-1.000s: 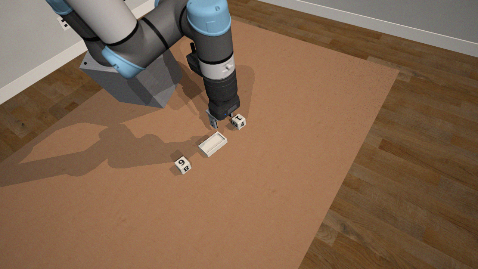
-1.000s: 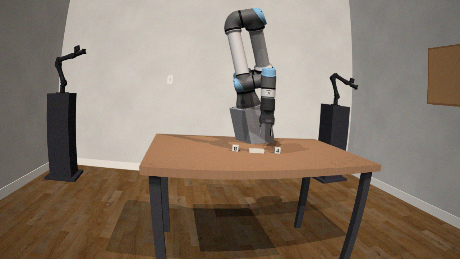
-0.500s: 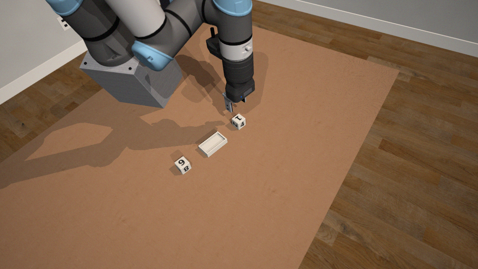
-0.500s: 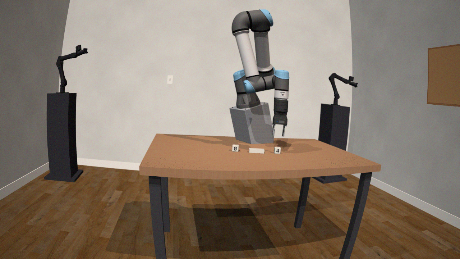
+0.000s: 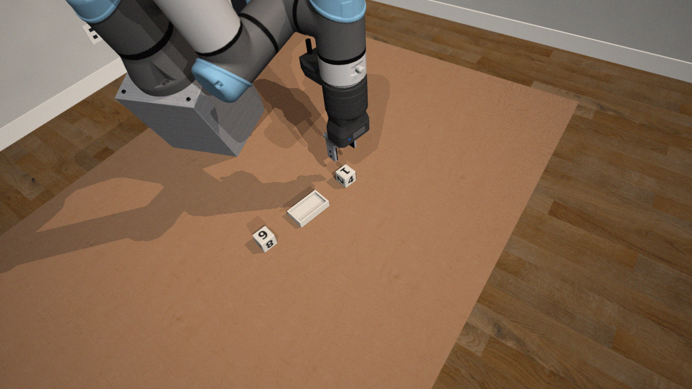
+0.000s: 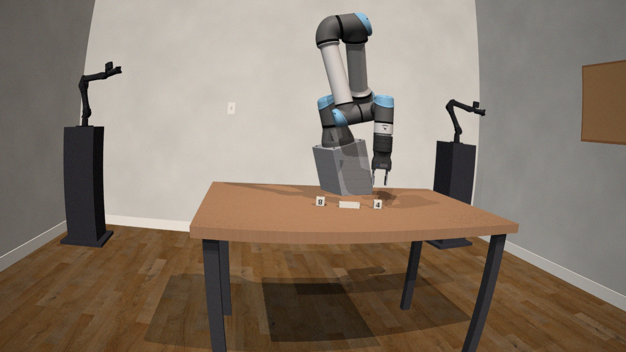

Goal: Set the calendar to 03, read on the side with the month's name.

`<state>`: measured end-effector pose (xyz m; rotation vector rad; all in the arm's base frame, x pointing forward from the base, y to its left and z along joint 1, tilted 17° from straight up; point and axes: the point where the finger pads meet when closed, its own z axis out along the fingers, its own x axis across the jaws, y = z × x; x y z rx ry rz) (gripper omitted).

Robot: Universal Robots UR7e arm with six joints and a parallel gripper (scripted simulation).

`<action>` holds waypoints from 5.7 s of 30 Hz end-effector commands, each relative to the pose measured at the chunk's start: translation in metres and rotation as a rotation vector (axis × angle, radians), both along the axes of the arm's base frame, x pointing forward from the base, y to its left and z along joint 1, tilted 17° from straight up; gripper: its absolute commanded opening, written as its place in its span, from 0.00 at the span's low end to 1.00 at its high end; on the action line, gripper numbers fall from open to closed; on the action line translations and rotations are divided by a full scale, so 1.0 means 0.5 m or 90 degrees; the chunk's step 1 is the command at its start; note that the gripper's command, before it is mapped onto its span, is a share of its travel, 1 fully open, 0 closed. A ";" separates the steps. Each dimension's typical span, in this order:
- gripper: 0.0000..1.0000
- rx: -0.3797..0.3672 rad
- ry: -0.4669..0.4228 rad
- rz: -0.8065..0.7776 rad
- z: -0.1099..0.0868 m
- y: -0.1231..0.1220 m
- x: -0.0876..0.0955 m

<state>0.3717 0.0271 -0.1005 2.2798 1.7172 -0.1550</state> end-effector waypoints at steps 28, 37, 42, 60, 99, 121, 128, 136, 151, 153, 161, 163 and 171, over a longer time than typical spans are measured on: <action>0.90 0.000 -0.001 -0.001 -0.002 -0.001 0.003; 0.90 0.000 -0.002 -0.001 -0.014 -0.006 0.006; 0.90 0.000 -0.001 -0.001 -0.020 -0.008 0.006; 0.90 0.000 -0.002 -0.001 -0.067 -0.022 0.012; 0.90 0.000 -0.002 0.000 -0.098 -0.030 0.014; 0.90 0.000 -0.002 0.000 -0.098 -0.030 0.015; 0.90 0.000 -0.002 0.000 -0.097 -0.030 0.016; 0.90 0.000 -0.002 0.000 -0.097 -0.030 0.017; 0.90 0.000 -0.002 0.000 -0.097 -0.030 0.016; 0.90 0.000 -0.002 0.000 -0.097 -0.030 0.016; 0.90 0.000 -0.002 0.000 -0.097 -0.030 0.016; 0.90 0.000 -0.002 0.000 -0.097 -0.030 0.016; 0.90 0.000 -0.002 0.000 -0.097 -0.030 0.016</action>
